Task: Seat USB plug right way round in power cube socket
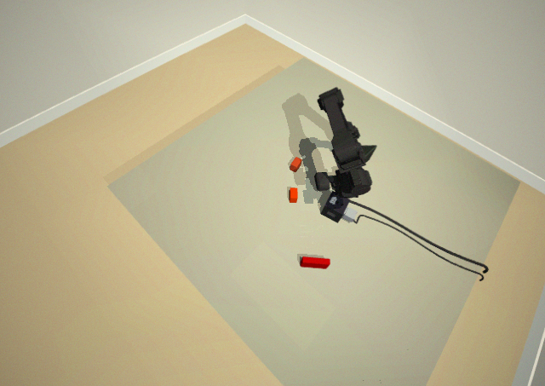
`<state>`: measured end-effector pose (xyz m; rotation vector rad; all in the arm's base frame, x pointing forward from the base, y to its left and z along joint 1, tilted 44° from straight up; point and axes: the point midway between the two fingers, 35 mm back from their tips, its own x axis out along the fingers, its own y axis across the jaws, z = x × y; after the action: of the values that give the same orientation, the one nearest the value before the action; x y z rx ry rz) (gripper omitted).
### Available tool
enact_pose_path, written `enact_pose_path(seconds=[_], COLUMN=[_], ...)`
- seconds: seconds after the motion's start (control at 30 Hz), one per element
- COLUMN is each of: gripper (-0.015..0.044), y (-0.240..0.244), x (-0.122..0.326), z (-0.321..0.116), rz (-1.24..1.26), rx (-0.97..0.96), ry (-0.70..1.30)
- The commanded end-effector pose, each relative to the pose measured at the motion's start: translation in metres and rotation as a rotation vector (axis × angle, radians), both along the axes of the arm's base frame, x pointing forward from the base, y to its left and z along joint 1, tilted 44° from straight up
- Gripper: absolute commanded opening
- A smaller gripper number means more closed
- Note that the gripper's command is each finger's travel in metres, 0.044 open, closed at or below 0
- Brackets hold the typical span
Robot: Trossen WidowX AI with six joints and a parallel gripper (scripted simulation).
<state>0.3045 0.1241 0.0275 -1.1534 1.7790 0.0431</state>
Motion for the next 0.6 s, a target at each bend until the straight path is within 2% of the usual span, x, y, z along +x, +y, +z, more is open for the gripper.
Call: enact_pose_path(seconds=[0.0,0.57], gripper=[0.0000,0.0000], y=[-0.0002,-0.0002], x=[-0.0001,-0.0001], z=[-0.0002,-0.0002], rz=[-0.084,-0.410], rx=[-0.008,-0.040], ry=[-0.077,-0.379])
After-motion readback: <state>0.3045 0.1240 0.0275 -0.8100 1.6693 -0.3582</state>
